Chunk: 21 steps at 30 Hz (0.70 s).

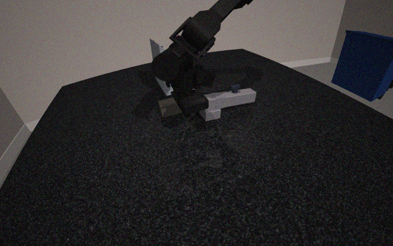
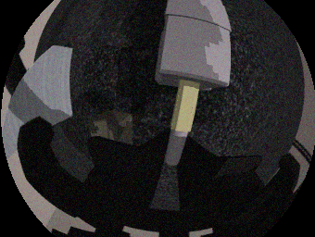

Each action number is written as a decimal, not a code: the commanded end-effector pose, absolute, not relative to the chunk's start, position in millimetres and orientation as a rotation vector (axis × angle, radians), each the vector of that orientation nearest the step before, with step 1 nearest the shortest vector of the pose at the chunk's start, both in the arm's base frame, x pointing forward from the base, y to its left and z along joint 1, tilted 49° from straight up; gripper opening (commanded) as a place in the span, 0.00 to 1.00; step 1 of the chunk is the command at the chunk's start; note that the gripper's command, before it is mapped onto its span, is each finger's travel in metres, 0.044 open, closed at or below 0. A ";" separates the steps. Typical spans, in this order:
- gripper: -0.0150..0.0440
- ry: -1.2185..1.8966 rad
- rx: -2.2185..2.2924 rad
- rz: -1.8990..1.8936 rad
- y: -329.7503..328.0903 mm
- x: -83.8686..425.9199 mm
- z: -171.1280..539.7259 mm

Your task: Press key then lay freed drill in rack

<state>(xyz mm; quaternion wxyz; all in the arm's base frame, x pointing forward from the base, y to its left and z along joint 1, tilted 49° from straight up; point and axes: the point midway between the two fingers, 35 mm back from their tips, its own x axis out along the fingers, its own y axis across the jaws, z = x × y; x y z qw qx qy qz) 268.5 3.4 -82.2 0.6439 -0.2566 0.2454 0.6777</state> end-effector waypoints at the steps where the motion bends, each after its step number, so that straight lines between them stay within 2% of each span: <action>1: 0.25 0.555 -0.595 1.536 -3.1 272.5 -84.2; 11: 0.25 0.556 -0.596 1.535 -15.1 273.5 -94.7; 21: 0.70 0.558 -0.586 1.544 -8.0 269.9 -92.1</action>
